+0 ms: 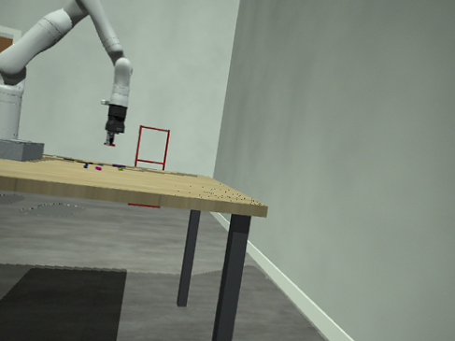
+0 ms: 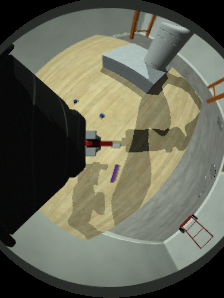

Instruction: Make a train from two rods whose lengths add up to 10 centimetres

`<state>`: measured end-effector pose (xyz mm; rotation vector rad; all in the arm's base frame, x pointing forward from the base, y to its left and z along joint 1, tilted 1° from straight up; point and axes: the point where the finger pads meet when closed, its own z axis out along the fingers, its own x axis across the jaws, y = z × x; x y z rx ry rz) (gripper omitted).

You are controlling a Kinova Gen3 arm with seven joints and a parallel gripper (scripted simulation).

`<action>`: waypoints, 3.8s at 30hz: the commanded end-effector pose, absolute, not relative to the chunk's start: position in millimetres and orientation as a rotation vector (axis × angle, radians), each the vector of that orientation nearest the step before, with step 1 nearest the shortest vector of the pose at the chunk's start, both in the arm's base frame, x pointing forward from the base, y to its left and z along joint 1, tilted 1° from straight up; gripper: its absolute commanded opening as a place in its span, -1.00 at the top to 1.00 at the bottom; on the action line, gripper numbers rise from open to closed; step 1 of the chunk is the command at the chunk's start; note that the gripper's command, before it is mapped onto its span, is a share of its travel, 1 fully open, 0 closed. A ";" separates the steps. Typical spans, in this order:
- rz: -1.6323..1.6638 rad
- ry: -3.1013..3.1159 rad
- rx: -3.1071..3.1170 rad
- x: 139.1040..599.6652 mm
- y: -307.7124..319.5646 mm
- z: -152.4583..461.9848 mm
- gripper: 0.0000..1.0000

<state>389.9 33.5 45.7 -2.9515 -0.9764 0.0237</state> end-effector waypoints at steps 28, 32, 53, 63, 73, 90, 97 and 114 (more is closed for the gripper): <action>0.008 -0.986 -2.964 393.9 33.1 -14.0 0.52; 0.008 -0.986 -2.964 393.9 33.3 -28.8 0.52; 0.018 -0.985 -2.960 392.0 34.1 -41.1 0.52; 0.018 -0.985 -2.960 392.0 34.1 -41.1 0.52; 0.018 -0.985 -2.960 392.0 34.1 -41.1 0.52; 0.019 -0.981 -2.961 393.8 36.2 -40.6 0.52; 0.020 -0.979 -2.961 393.6 36.6 -40.7 0.52; 0.020 -0.979 -2.961 393.5 36.6 -40.7 0.52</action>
